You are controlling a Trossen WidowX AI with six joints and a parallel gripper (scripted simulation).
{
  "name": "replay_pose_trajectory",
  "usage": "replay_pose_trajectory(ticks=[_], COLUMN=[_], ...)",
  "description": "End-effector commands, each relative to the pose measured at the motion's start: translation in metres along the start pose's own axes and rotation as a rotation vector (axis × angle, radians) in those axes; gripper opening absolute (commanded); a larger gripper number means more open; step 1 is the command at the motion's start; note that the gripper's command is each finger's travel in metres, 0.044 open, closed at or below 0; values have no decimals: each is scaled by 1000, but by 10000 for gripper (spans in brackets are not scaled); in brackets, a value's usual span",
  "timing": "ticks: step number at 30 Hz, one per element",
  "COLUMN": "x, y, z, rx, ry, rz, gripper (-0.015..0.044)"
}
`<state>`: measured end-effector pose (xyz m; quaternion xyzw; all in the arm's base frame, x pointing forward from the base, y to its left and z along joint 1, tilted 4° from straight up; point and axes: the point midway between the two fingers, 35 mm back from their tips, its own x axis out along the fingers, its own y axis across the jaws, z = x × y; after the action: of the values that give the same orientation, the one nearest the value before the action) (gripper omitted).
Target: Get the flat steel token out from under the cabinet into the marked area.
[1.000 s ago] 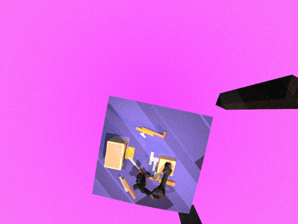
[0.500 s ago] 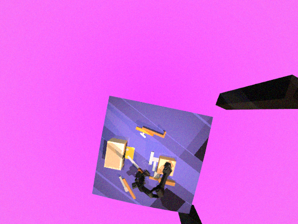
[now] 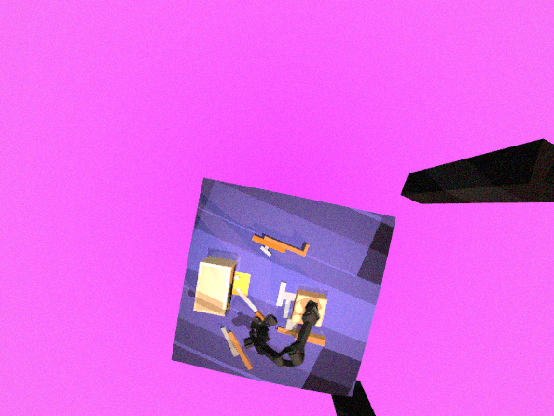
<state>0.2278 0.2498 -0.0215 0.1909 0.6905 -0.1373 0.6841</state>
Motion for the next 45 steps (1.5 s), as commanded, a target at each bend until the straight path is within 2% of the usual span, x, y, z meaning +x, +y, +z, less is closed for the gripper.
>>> replay_pose_trajectory(ticks=[1, 4, 7, 17, 21, 30, 34, 45], x=[0, 0, 0, 1, 2, 2, 2, 1], y=[0, 0, 0, -1, -2, -2, -2, -1], z=[0, 0, 0, 0, 0, 0, 0, 12], rx=[0, 0, 0, 0, 0, 0, 0, -1], ry=[0, 0, -2, -2, 0, 0, 0, -2], rz=[0, 1, 6, 6, 1, 1, 1, 4], gripper=[200, 200, 270, 270, 165, 104, 0, 0])
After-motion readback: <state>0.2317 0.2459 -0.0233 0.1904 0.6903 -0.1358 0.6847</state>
